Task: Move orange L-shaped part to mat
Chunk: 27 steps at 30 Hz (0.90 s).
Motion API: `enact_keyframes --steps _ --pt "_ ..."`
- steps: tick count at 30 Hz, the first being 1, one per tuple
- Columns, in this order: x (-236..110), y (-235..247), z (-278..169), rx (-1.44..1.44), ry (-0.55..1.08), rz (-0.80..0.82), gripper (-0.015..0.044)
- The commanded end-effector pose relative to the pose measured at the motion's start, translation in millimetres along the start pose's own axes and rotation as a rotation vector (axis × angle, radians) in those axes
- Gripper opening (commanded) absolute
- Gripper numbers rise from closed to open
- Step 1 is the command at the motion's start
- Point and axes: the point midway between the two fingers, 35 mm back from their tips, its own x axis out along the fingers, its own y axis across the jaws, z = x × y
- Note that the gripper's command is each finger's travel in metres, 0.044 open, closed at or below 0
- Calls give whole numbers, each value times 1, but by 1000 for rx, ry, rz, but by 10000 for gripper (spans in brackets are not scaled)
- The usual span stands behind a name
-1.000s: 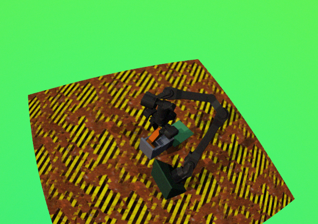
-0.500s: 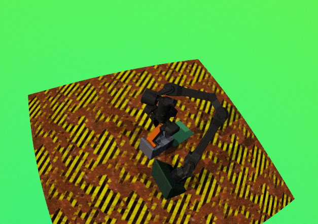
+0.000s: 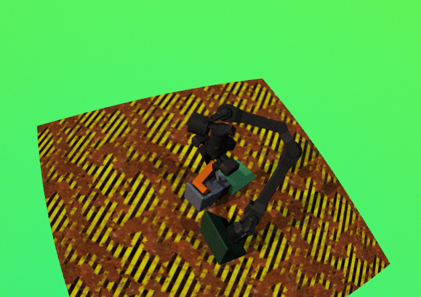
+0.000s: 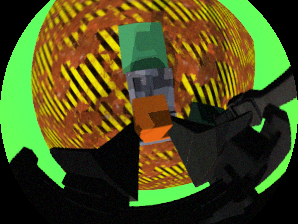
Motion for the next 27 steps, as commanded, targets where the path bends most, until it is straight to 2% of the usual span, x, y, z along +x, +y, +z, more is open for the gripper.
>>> enact_keyframes --steps 1,14,27 --pt "-6 0 0 5 6 3 0" --pt "-13 -1 3 -5 7 10 0" --pt "-9 -8 65 -10 17 56 0"
